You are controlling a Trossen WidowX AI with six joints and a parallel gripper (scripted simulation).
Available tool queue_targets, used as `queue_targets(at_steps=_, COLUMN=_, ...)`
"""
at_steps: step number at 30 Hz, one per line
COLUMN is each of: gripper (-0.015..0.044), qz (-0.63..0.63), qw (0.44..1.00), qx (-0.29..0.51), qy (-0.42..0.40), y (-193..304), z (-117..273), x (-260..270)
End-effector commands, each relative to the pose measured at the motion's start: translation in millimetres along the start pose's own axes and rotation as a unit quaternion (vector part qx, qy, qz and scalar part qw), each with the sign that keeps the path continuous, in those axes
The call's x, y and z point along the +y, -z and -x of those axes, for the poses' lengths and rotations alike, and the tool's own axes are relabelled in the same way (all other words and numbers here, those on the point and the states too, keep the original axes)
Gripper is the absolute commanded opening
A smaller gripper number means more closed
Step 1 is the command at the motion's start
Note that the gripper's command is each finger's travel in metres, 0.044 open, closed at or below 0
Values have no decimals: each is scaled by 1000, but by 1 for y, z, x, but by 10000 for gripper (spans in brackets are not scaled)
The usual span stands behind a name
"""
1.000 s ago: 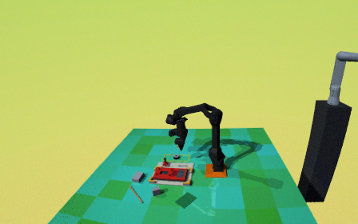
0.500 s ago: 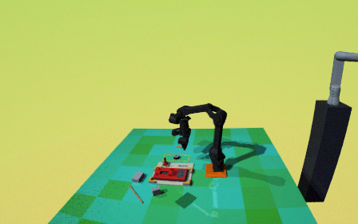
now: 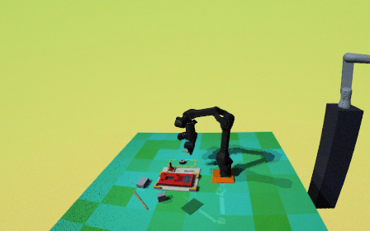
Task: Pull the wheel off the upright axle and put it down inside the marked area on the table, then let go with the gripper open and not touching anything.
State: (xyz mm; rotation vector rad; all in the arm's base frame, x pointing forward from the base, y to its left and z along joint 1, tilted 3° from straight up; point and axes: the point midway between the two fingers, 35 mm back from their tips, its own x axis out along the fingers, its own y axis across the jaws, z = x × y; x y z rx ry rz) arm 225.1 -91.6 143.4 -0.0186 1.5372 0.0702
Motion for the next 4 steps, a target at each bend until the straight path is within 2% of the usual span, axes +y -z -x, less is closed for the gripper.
queue_targets(at_steps=1, gripper=440, qz=1, qw=1000, qx=1, qy=-2, y=1, z=0, x=1)
queue_targets(at_steps=4, gripper=440, qz=1, qw=1000, qx=1, qy=-2, y=1, z=0, x=1)
